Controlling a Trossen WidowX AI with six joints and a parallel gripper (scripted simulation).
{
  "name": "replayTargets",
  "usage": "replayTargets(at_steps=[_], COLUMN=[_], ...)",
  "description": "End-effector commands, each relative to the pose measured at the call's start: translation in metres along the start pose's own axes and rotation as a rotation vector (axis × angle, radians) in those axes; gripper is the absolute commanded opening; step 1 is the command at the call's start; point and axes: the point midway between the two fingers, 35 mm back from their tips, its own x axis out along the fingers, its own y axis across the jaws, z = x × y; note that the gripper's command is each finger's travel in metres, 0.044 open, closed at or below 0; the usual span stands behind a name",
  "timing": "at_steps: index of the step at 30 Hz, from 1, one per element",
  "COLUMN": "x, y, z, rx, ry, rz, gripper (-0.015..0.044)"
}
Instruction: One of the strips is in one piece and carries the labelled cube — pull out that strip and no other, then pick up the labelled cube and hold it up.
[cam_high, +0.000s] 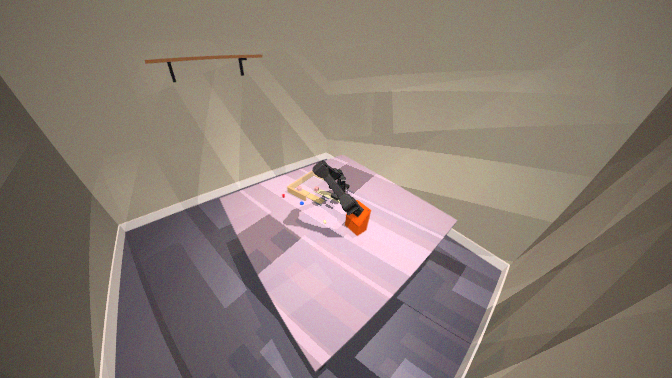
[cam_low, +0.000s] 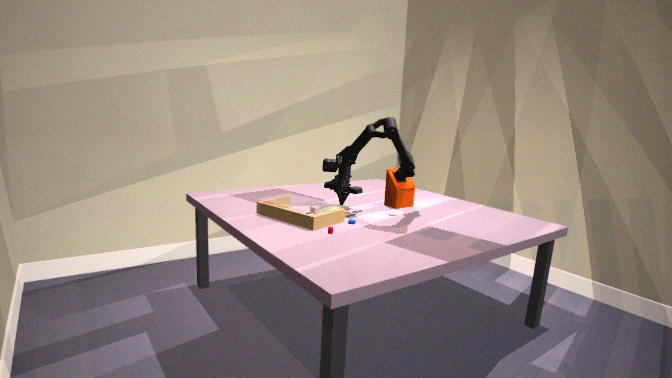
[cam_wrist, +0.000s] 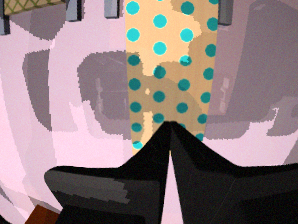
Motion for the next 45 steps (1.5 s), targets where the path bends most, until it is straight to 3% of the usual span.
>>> replayTargets(at_steps=[1, 45], x=[0.005, 0.003], y=[0.006, 0.008], z=[-0.017, -0.068], rx=[0.014, 0.016], ry=[0.031, 0.033], rz=[0.011, 0.01], gripper=[0.0, 0.0])
